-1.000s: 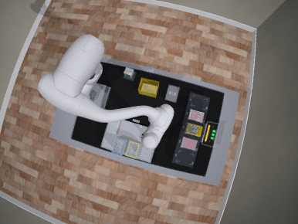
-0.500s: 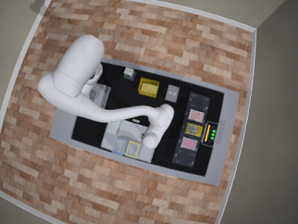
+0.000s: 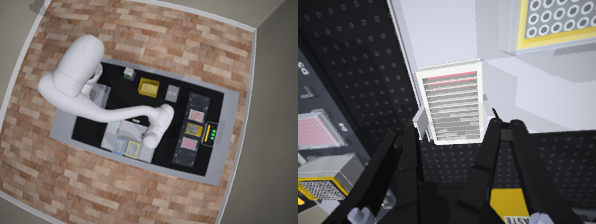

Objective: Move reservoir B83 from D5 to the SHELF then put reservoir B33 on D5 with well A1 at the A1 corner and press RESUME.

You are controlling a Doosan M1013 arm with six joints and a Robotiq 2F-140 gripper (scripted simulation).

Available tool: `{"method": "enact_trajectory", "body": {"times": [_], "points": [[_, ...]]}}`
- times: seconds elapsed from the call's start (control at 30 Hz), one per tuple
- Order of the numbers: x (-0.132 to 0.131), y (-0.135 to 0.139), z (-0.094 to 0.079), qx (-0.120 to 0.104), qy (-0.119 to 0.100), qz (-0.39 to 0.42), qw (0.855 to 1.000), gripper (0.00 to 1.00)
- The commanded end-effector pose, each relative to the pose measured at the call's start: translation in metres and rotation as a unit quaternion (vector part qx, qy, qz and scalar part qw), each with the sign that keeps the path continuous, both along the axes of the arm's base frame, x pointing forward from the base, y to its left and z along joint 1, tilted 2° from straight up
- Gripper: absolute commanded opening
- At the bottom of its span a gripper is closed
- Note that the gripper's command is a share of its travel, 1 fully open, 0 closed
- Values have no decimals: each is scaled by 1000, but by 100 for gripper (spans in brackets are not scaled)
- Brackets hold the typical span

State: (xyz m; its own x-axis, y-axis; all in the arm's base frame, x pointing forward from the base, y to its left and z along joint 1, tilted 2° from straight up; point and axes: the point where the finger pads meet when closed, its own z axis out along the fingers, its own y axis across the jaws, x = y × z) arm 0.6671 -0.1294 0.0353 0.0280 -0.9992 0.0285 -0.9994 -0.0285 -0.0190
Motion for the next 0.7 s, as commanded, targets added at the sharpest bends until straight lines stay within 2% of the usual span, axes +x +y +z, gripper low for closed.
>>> {"method": "enact_trajectory", "body": {"times": [0.0,0.27,0.3,0.67], "points": [[1,-2,-5,-1,-2,-1,1000,0],[1,-2,-5,-1,-2,-1,1000,0],[1,-2,-5,-1,-2,-1,1000,77],[1,-2,-5,-1,-2,-1,1000,77]]}}
